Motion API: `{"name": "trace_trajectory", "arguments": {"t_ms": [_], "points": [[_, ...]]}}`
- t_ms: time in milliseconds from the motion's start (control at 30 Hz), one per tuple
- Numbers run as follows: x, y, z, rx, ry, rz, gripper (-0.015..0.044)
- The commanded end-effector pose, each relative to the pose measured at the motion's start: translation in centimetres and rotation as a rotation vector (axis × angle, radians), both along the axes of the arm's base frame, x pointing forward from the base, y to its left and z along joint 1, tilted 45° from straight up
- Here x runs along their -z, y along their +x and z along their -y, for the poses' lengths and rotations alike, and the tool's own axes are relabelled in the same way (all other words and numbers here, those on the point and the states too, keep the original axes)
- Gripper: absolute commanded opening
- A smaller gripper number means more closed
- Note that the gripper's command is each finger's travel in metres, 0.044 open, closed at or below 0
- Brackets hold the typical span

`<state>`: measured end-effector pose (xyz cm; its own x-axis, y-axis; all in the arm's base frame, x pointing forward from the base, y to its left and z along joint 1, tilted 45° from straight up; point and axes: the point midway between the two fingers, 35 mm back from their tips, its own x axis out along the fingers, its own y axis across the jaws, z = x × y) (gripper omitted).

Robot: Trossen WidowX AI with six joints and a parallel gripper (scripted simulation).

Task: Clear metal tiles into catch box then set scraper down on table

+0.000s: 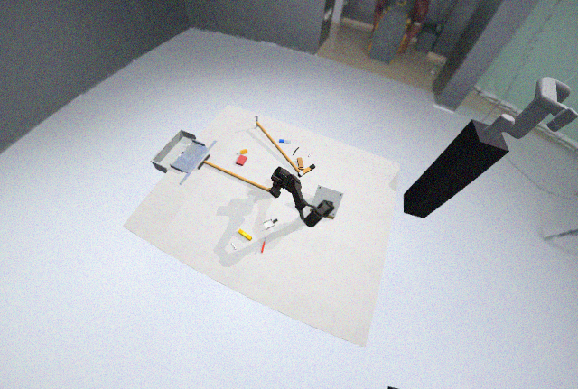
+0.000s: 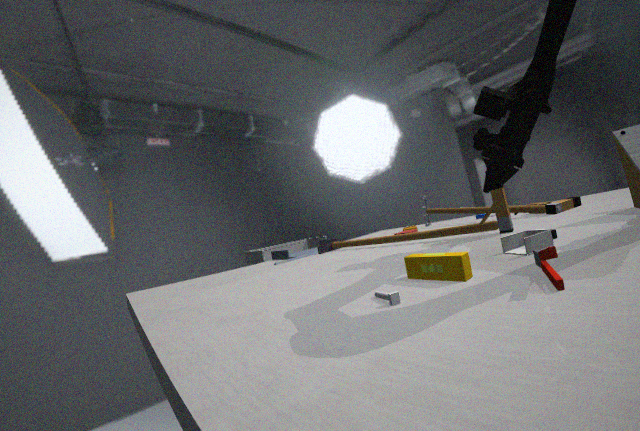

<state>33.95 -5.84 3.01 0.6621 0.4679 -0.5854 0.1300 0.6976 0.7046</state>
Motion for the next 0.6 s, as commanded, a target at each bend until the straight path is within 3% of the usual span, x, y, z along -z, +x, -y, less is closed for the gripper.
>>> {"name": "trace_trajectory", "arguments": {"t_ms": [0, 567], "points": [[-0.8, -0.1, 0.9, -0.006, -0.008, 0.007, 0.044], [-3.5, -1.5, 4.4, -0.011, -0.017, -0.006, 0.044]]}}
